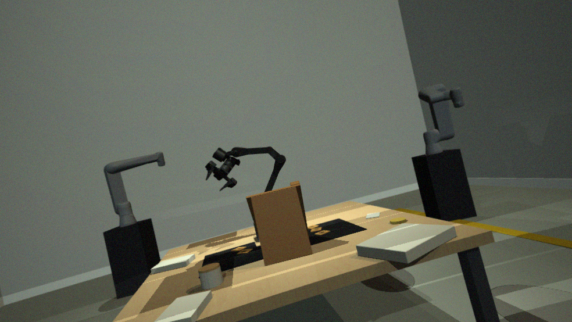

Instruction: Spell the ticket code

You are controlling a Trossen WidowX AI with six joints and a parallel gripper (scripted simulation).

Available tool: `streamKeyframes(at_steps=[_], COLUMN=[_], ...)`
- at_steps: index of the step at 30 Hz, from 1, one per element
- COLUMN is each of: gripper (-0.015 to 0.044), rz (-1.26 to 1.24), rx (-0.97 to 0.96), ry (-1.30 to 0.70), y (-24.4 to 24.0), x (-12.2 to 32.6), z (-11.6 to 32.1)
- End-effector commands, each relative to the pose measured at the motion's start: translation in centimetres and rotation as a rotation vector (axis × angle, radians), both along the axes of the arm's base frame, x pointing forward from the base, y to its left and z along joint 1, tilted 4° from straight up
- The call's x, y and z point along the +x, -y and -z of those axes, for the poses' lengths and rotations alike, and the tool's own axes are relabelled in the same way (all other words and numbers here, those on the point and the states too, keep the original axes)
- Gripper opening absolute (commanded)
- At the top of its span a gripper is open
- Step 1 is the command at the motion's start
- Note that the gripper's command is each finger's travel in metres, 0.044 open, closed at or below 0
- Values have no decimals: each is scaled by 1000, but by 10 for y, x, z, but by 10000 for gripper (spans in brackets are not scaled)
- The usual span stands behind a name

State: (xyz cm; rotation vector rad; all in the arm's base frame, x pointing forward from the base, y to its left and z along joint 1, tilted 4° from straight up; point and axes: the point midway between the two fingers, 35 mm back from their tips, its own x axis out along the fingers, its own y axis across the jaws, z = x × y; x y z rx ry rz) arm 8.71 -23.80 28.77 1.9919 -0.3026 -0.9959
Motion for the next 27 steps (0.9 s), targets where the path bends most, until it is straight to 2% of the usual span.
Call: streamKeyframes(at_steps=[1,13,27], gripper=[440,440,440], rz=[-125,-599,-1079], rx=[-64,-352,-833], ry=[-97,-379,-558], y=[-17,-93,-185], x=[25,94,122], z=[15,71,128])
